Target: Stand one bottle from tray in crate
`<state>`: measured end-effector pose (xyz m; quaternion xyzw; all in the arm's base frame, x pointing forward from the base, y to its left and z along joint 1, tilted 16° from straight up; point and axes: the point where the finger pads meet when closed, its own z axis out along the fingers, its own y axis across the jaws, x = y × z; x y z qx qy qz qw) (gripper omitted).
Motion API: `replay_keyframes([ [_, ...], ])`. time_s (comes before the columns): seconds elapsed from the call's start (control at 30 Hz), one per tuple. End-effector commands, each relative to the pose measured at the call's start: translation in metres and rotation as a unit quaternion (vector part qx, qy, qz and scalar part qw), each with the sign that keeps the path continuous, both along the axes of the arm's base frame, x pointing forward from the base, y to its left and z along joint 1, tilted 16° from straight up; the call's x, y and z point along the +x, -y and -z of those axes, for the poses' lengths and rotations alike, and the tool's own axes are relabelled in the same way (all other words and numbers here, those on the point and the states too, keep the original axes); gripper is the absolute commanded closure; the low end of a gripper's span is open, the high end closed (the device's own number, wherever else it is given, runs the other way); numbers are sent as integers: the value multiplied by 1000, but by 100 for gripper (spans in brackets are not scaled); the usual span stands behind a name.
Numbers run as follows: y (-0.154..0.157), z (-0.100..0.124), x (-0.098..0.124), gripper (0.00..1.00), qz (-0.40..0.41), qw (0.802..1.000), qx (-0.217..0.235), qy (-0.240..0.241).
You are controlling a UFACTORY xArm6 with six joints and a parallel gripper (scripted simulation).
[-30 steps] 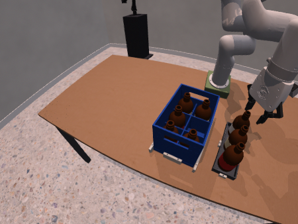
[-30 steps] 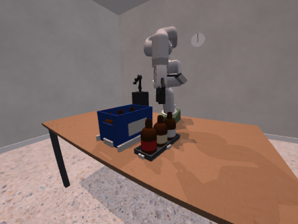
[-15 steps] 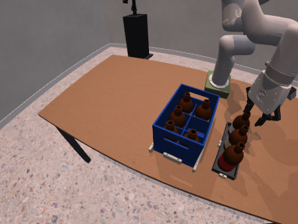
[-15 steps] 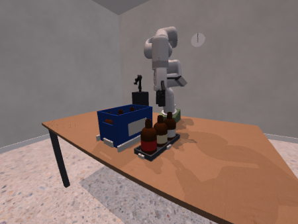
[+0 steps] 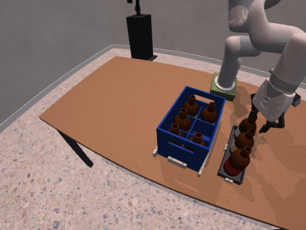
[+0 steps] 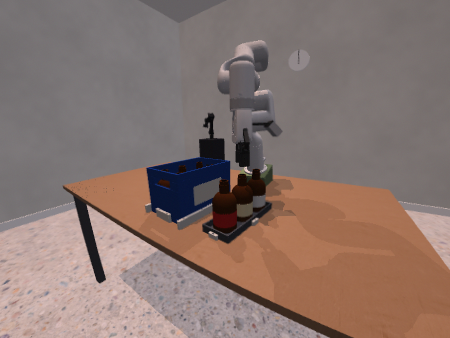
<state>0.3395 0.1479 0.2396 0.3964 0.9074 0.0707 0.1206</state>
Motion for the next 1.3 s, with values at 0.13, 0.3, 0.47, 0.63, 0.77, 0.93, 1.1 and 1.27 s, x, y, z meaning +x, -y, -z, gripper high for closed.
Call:
replay_keyframes([
  [0.13,-1,8,3,35,0,1000,1,2],
  [0.3,-1,11,4,35,0,1000,1,2],
  [0.47,-1,12,5,35,0,1000,1,2],
  [0.63,-1,13,5,35,0,1000,1,2],
  [0.77,-1,13,5,35,0,1000,1,2],
  [0.93,-1,13,5,35,0,1000,1,2],
  [1.1,-1,13,5,35,0,1000,1,2],
  [1.27,-1,13,5,35,0,1000,1,2],
])
